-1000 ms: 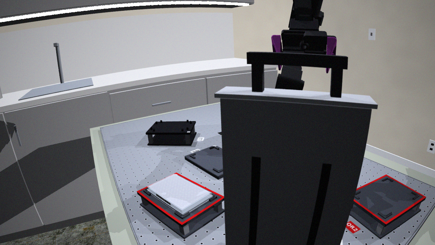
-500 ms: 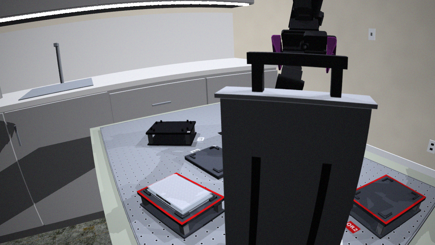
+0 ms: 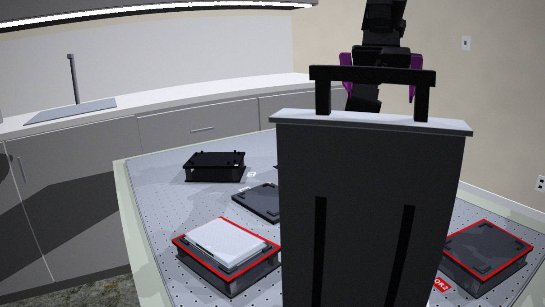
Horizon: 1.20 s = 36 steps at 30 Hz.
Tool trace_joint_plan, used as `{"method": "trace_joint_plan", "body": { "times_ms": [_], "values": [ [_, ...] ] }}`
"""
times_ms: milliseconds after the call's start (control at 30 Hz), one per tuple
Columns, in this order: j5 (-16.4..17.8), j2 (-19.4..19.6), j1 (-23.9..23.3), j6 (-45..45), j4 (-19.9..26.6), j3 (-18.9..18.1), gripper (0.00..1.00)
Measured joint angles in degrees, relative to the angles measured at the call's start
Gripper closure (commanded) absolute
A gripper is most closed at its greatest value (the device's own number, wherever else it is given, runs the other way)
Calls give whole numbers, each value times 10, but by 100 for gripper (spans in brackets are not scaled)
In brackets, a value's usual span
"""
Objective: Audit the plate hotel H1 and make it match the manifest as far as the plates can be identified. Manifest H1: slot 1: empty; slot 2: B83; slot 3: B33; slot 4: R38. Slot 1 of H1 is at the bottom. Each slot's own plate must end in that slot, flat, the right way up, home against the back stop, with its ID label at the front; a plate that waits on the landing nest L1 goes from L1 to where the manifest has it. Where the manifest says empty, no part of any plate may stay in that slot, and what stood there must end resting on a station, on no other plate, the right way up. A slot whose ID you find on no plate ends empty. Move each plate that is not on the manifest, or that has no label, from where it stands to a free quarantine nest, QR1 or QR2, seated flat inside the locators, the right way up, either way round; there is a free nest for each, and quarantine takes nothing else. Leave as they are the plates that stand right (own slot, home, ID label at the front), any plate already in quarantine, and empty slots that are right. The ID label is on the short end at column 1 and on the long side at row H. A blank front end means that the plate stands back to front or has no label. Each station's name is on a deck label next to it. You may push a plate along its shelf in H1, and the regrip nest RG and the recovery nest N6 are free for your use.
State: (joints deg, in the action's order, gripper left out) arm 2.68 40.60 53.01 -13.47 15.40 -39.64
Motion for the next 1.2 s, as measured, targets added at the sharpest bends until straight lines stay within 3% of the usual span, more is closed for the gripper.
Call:
{"method": "trace_joint_plan", "body": {
  "times_ms": [1200],
  "values": [
    [-13,129,12,-2,-138,9,0]
  ]
}}
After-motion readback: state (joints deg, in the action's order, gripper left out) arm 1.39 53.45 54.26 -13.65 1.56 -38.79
